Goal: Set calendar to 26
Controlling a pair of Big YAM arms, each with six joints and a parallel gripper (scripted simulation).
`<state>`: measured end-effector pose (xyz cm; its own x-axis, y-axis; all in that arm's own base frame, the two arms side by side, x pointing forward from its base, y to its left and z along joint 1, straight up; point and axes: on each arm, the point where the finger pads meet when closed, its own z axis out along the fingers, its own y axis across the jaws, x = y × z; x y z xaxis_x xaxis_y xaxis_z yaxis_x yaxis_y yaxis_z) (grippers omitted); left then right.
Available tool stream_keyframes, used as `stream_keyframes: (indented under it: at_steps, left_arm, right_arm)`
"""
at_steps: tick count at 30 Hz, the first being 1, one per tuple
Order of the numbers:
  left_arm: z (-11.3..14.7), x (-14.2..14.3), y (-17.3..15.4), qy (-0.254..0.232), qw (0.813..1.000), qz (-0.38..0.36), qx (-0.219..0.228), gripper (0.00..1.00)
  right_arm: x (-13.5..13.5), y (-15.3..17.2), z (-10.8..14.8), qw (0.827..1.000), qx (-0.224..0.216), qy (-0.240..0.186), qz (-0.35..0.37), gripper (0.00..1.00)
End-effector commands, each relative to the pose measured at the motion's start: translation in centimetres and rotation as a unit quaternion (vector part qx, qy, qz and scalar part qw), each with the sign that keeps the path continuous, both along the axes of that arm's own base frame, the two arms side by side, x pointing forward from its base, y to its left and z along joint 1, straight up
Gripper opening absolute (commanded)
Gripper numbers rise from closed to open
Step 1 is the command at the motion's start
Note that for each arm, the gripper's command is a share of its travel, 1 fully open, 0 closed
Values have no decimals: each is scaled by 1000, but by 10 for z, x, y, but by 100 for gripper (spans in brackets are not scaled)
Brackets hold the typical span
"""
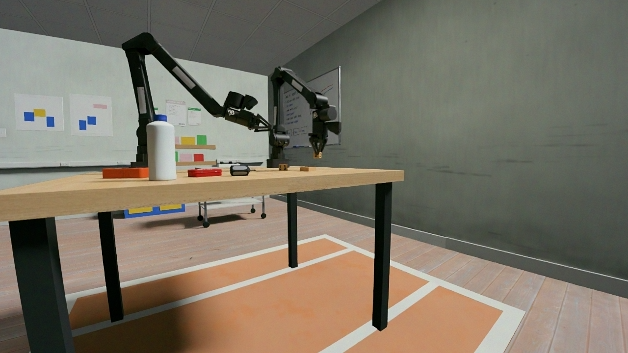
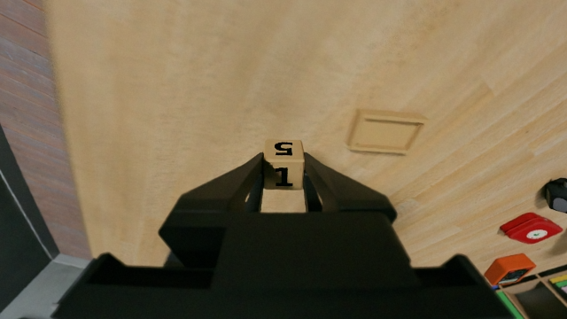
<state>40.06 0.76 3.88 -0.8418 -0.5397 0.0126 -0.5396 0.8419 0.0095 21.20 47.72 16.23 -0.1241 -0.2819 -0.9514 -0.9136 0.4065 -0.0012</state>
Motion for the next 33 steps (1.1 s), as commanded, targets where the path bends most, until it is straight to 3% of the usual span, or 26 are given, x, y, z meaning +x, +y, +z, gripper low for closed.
stream_keyframes:
  at_steps: [1,6,12,17,24,26,33]
  left_arm:
    - [5,34,-42,-11,1000,4,-1,24]
    - [2,48,-74,-9,1000,-11,-1,24]
    - [8,53,-75,-14,1000,-19,-2,24]
    - [8,55,-75,-18,994,-109,-2,24]
    - [9,56,-76,-20,957,-291,0,24]
    - [9,56,-76,-20,957,-291,0,24]
    - [3,47,-74,-12,893,-450,0,24]
  right_arm:
    - [3,10,19,1000,19,-8,2,100]
    - [3,10,19,1000,19,-8,2,100]
    - [3,10,19,1000,19,-8,2,100]
    - [3,10,19,1000,19,-8,2,100]
    - [3,10,19,1000,19,-8,2,100]
    - [3,10,19,1000,19,-8,2,100]
    - [3,10,19,1000,19,-8,2,100]
